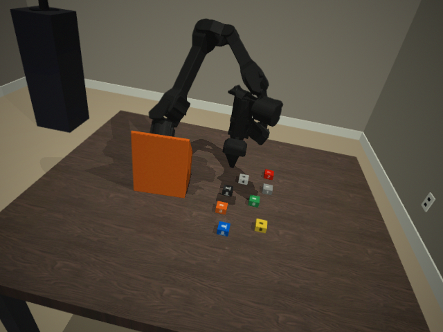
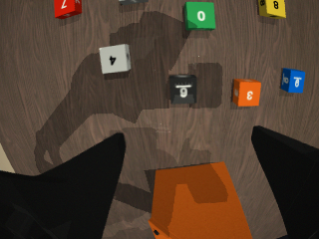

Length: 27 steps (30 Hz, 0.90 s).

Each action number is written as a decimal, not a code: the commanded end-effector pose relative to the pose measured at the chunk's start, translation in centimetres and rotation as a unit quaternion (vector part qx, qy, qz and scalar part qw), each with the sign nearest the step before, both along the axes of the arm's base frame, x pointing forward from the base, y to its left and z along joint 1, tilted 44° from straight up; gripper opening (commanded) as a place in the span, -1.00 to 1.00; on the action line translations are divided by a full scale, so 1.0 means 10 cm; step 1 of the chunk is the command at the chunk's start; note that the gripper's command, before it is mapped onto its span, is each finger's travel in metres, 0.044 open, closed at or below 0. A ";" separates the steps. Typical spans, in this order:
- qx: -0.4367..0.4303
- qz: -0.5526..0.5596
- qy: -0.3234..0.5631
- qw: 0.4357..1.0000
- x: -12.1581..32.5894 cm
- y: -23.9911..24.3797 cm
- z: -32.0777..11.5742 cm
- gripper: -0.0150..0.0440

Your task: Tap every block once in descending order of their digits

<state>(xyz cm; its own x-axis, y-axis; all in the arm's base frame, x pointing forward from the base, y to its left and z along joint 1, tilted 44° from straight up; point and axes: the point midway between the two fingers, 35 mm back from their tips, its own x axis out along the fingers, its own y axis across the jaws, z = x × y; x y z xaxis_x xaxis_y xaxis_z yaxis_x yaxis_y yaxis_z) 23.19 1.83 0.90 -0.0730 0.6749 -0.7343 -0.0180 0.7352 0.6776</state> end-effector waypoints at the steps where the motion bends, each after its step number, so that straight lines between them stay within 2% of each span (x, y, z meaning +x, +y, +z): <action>1: 0.003 -0.002 0.003 1.000 -0.01 0.01 0.00 0.86; 11: 0.003 -0.002 0.003 1.000 0.01 0.03 0.02 0.86; 17: 0.005 -0.002 0.002 1.000 0.43 0.51 0.43 0.86; 27: 0.005 -0.002 0.002 1.000 0.44 0.54 0.45 0.86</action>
